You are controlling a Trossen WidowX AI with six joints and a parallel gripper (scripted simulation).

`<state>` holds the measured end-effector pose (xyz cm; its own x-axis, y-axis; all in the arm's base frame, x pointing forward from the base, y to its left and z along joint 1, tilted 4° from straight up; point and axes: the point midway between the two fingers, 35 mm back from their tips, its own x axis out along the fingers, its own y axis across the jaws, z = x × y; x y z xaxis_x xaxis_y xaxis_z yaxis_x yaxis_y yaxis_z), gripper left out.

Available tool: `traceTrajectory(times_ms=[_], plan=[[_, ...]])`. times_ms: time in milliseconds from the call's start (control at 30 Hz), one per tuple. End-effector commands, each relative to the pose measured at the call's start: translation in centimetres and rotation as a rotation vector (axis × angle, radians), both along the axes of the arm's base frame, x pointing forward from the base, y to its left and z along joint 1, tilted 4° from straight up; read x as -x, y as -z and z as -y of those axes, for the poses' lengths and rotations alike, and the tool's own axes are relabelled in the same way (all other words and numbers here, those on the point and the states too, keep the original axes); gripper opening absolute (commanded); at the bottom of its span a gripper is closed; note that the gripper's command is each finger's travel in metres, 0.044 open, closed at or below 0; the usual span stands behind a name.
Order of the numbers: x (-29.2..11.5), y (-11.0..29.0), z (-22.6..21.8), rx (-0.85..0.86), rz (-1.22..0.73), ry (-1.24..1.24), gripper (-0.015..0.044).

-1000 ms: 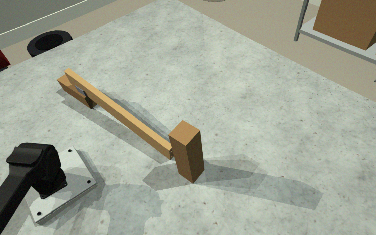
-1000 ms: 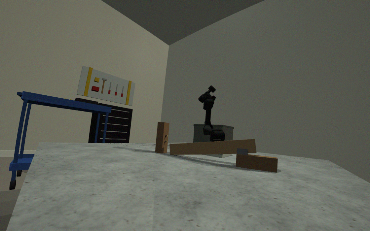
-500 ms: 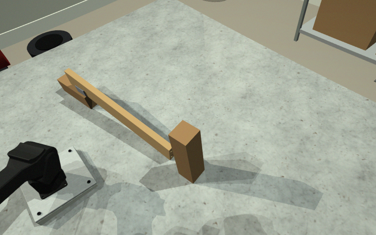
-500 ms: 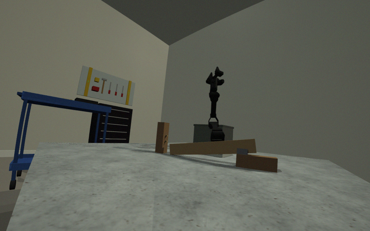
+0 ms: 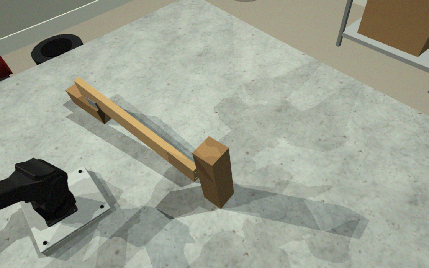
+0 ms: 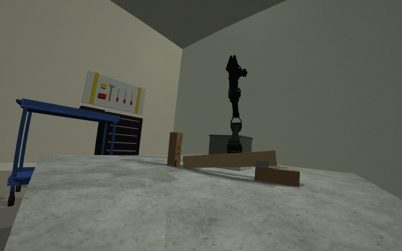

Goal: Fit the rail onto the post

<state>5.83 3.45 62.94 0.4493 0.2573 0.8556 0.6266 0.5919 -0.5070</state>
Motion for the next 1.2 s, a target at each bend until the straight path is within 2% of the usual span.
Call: traceTrajectory(times_ms=[0,200,367,633,900,1167], plan=[[-5.3,2.0,-1.6,0.092,-0.151,0.097,0.0440],[-14.1,7.1,-3.0,0.263,-0.423,0.250,0.0440],[-20.4,12.9,-2.6,0.385,-0.673,0.347,0.0440],[-27.1,23.6,0.3,0.586,-1.074,0.464,0.0440],[-29.0,35.5,4.8,0.849,-1.521,0.491,0.0440],[-25.4,46.2,9.2,1.098,-1.994,0.321,0.0440]])
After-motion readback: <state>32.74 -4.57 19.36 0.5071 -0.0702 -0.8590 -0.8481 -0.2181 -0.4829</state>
